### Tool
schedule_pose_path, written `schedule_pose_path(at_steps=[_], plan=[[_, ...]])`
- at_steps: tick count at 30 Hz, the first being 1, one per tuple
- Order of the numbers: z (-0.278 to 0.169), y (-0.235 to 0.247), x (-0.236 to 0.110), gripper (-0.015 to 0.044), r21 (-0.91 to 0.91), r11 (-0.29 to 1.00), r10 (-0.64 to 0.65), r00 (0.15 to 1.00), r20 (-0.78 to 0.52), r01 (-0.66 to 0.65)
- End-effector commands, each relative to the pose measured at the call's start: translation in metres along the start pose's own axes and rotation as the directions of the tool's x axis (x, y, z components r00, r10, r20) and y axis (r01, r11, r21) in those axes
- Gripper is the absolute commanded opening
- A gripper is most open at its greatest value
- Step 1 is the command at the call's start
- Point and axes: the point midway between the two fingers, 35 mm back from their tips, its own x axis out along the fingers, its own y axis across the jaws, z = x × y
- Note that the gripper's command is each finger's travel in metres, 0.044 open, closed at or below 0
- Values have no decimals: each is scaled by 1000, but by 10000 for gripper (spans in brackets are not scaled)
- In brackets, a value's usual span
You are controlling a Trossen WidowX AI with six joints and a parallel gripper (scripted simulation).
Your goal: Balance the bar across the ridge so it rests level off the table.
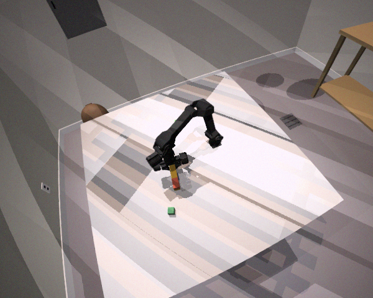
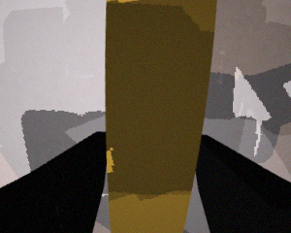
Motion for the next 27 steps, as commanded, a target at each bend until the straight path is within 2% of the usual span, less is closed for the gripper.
schedule_pose_path(at_steps=[1,25,27], plan=[[0,0,0,171,0,1000,0,1000,0,0],[0,0,0,185,0,1000,0,1000,0,0],[0,0,0,238,0,1000,0,1000,0,0]])
